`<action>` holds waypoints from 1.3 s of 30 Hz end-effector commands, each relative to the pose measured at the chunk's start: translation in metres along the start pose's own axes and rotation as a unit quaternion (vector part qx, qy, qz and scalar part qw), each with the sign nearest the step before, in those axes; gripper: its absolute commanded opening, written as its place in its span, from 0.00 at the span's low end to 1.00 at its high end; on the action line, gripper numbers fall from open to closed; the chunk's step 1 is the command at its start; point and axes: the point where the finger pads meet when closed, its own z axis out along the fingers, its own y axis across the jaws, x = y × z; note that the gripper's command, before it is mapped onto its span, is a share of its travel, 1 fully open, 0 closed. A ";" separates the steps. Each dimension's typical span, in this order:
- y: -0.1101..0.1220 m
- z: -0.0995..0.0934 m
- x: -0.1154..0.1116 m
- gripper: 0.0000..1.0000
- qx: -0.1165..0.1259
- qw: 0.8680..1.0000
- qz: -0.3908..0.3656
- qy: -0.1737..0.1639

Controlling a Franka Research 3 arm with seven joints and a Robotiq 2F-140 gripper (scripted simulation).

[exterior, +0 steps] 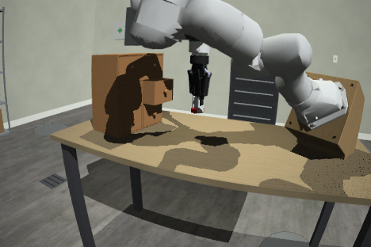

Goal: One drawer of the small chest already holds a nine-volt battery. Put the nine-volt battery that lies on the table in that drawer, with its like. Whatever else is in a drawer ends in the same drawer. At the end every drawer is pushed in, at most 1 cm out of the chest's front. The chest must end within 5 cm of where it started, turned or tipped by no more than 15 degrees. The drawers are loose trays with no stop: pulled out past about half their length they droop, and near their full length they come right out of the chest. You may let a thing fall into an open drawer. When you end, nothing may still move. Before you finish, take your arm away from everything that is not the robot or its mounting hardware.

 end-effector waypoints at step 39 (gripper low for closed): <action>-0.026 -0.001 0.014 0.14 0.000 0.918 0.398 0.001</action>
